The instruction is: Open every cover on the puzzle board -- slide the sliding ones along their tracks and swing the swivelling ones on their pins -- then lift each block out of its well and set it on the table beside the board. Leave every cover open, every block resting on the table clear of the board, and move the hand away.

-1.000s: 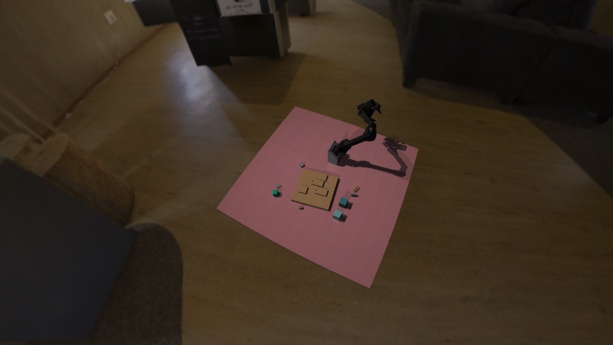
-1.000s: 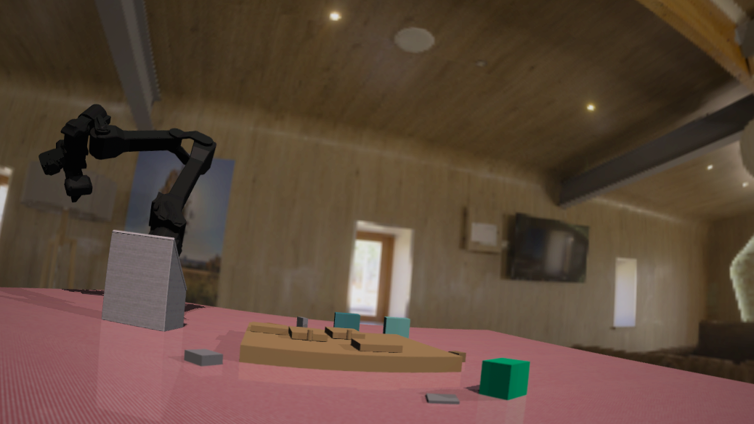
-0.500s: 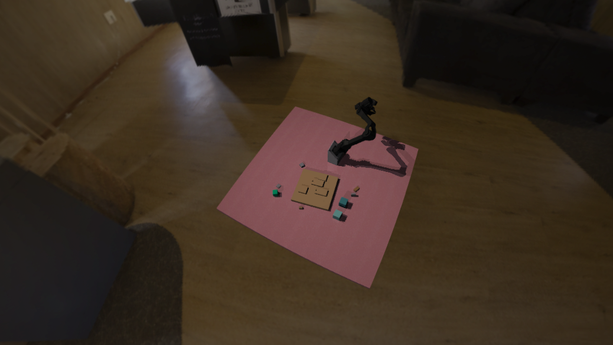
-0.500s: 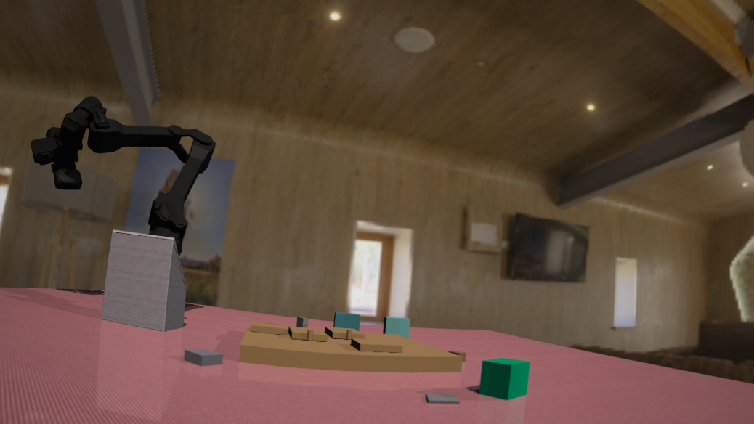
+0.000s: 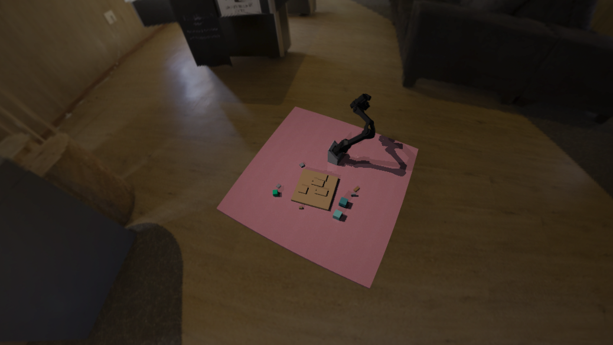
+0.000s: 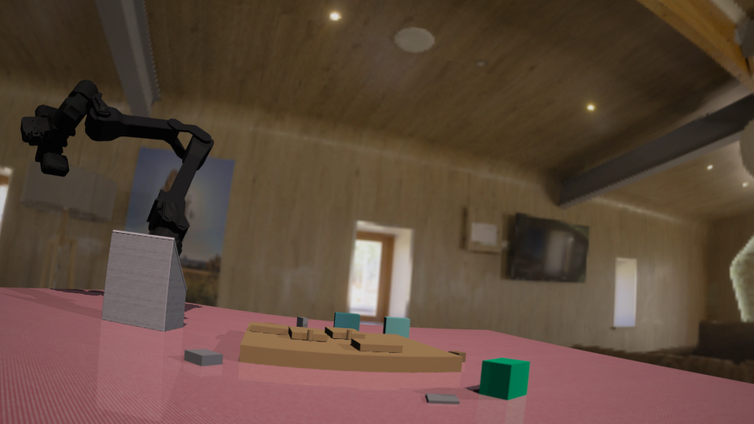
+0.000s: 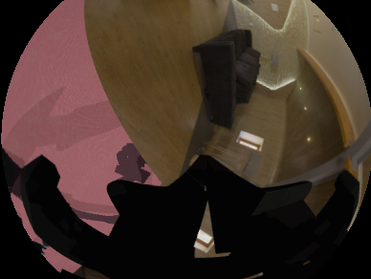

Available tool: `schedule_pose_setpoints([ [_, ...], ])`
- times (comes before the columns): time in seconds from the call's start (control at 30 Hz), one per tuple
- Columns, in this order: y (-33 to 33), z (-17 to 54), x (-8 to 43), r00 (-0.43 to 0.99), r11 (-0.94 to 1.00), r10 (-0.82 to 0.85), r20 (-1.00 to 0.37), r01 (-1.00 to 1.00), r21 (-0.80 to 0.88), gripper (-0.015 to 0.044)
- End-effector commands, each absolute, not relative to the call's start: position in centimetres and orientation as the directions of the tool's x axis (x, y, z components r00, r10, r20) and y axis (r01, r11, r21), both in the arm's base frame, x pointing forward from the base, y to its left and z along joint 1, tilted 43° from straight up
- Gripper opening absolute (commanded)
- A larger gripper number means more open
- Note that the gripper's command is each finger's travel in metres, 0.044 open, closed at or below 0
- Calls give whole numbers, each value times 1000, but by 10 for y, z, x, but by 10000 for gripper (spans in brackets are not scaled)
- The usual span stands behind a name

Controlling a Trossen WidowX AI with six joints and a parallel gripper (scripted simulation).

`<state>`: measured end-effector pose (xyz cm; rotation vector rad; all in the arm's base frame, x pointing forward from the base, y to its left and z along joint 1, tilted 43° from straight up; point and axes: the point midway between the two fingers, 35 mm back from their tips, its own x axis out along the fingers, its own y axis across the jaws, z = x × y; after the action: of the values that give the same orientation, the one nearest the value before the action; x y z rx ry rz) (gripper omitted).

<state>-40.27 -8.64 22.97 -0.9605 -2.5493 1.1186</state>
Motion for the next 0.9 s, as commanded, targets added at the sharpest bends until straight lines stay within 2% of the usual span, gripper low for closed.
schedule_pose_setpoints([
  [0.0,-102,224,-404,-802,522,591,-92,467,-714,0],
  [0.87,-218,189,-379,-949,583,247,-198,309,-752,0],
])
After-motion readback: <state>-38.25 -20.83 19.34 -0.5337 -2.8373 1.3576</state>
